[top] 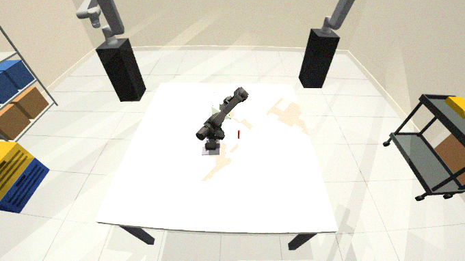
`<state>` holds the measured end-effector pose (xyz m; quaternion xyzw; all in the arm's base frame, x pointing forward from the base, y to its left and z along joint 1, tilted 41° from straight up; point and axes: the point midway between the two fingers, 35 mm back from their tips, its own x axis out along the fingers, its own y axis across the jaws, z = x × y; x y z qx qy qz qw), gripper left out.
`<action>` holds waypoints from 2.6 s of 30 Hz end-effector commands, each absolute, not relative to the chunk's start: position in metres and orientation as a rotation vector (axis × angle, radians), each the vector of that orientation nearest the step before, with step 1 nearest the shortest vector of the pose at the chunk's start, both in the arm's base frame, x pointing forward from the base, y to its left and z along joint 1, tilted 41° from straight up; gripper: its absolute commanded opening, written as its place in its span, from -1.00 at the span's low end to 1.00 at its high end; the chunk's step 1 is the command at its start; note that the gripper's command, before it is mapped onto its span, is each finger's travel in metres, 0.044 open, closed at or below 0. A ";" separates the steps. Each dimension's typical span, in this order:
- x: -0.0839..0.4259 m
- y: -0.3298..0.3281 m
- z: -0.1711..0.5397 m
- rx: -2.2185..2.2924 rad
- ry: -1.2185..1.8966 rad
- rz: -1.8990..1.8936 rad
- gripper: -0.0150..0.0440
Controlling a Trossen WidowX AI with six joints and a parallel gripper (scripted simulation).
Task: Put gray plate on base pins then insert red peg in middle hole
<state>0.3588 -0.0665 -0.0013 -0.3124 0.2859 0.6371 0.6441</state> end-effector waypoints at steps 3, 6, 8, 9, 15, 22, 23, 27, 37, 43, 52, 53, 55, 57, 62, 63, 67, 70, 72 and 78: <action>0.354 -0.072 -0.021 -0.728 0.638 1.466 -0.49; 0.354 -0.073 -0.023 -0.730 0.637 1.467 -0.49; 0.354 -0.073 -0.022 -0.730 0.637 1.467 -0.49; 0.354 -0.073 -0.022 -0.730 0.637 1.467 -0.49; 0.354 -0.073 -0.023 -0.730 0.637 1.467 -0.49; 0.354 -0.073 -0.023 -0.730 0.637 1.467 -0.49; 0.354 -0.073 -0.023 -0.730 0.637 1.467 -0.49; 0.353 -0.073 -0.024 -0.730 0.637 1.467 -0.49; 0.354 -0.063 -0.036 -0.729 0.636 1.467 -0.49; 0.354 -0.061 -0.038 -0.729 0.636 1.467 -0.49; 0.354 -0.052 -0.049 -0.729 0.635 1.467 -0.49; 0.354 -0.051 -0.050 -0.729 0.635 1.467 -0.49; 0.354 -0.049 -0.052 -0.729 0.635 1.467 -0.49; 0.354 -0.047 -0.054 -0.729 0.635 1.467 -0.49; 0.354 -0.047 -0.054 -0.728 0.635 1.467 -0.49; 0.354 -0.047 -0.054 -0.729 0.635 1.467 -0.49; 0.354 -0.047 -0.054 -0.728 0.635 1.467 -0.49; 0.354 -0.048 -0.054 -0.732 0.633 1.469 -0.49; 0.354 -0.048 -0.054 -0.732 0.633 1.469 -0.49; 0.354 -0.048 -0.054 -0.732 0.633 1.469 -0.14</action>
